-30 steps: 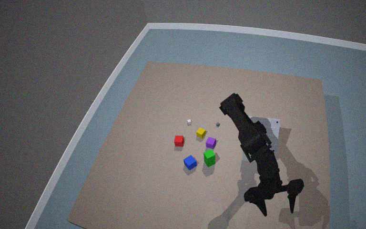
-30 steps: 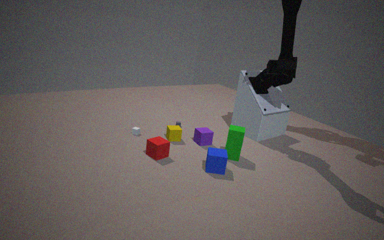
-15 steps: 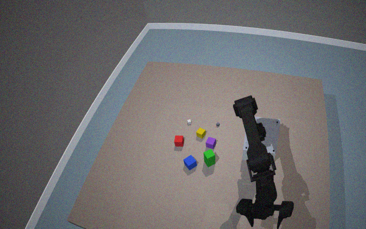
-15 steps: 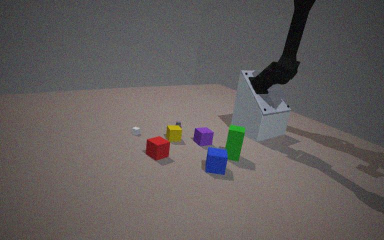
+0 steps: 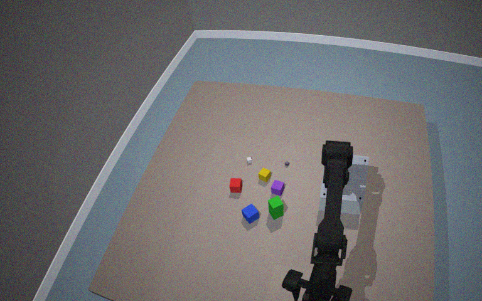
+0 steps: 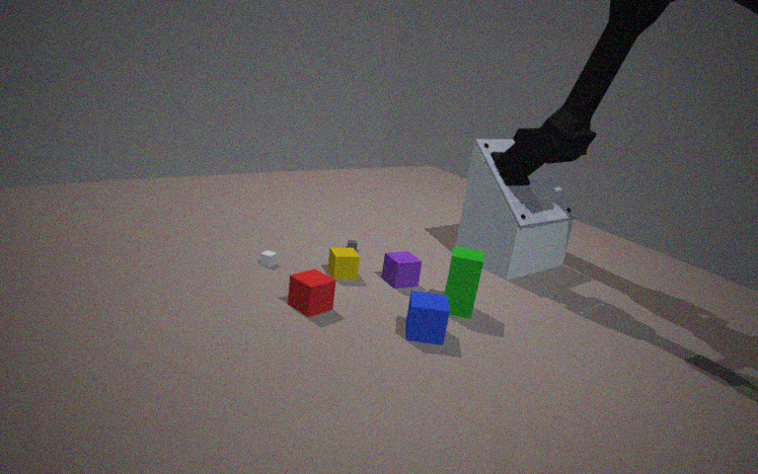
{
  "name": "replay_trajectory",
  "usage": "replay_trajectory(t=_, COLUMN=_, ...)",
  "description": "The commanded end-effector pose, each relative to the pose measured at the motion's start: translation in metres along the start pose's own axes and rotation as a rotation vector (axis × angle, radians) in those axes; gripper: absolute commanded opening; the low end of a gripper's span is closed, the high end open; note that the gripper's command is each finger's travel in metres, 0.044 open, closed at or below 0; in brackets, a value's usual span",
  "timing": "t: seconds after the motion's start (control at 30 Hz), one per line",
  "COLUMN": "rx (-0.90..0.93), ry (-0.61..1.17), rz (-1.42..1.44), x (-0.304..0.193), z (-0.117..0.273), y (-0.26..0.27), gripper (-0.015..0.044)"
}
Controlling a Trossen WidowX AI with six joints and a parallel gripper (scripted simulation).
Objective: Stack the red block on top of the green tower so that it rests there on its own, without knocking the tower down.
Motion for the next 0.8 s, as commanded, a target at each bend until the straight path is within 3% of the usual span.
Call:
replay_trajectory(t=0.0, rx=-0.064, ry=0.043, rz=0.003, x=-0.005, z=-0.019, y=-0.020, gripper=0.0440)
replay_trajectory(t=0.37, rx=-0.223, ry=0.210, rz=-0.064, x=-0.026, z=-0.067, y=-0.097, gripper=0.0440)
replay_trajectory(t=0.77, rx=-0.331, ry=0.389, rz=-0.199, x=-0.066, z=-0.091, y=-0.197, gripper=0.0440)
Point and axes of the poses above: the point midway between the two fingers, 35 mm back from their tips, its own z axis back along the fingers, its own y axis across the jaws, x = y × z, the point moved 7 cm from there along z, back along the fingers, and after that the axes turned 2 degrees about z, right-handed, at the moved point
